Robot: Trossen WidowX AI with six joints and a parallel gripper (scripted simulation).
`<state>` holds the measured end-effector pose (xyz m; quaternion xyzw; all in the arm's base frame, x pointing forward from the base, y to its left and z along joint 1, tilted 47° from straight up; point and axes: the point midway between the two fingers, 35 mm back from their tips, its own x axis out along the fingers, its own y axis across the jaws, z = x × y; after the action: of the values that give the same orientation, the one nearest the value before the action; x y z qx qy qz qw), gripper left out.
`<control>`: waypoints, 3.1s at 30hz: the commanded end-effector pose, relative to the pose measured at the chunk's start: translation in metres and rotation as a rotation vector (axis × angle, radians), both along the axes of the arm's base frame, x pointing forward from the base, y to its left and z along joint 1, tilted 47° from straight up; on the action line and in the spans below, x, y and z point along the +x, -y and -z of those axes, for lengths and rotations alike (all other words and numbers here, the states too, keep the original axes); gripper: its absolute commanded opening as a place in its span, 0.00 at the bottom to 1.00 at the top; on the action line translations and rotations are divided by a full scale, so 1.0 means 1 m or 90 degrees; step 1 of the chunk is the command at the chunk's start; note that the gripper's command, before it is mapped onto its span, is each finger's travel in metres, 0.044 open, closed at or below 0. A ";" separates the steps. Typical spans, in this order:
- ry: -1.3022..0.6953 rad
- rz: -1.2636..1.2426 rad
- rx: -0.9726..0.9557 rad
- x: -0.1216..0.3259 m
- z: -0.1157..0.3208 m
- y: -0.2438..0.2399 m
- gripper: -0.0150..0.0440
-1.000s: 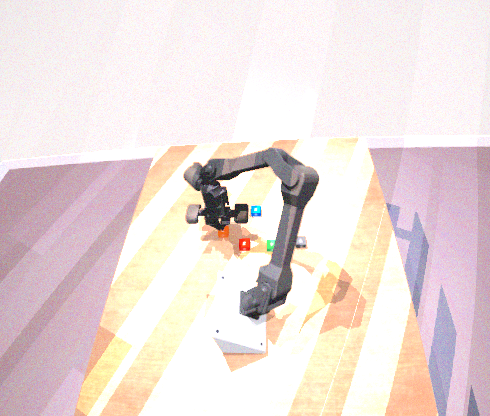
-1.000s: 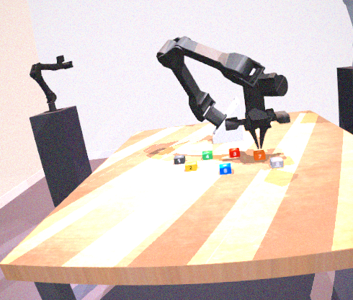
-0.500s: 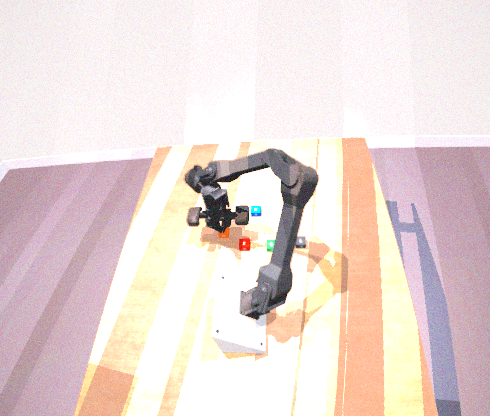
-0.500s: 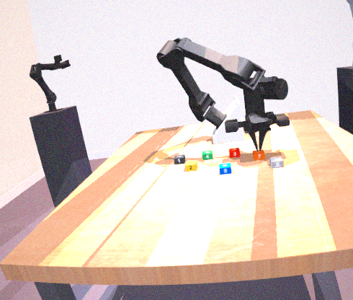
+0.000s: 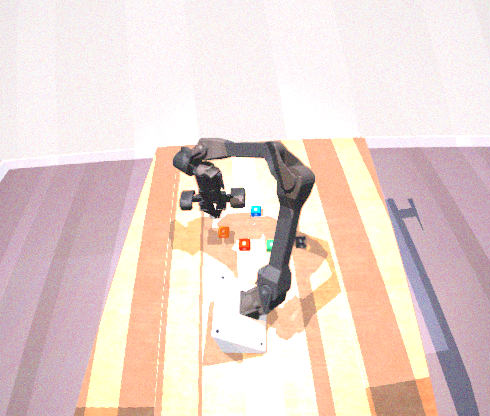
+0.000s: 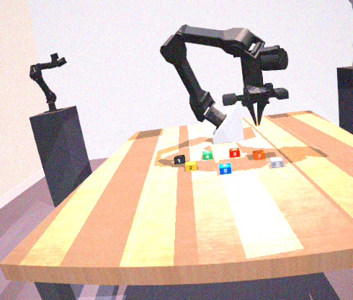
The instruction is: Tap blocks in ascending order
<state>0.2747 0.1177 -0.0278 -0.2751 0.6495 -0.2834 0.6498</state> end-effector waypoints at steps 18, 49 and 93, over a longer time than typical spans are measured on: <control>0.009 0.004 0.003 0.088 -0.102 0.059 0.29; 0.010 0.004 0.000 0.089 -0.031 0.135 0.29; 0.007 0.004 0.011 -0.028 0.048 -0.088 0.93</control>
<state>0.2630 0.1922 -0.0667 -0.2743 0.6512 -0.2637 0.6566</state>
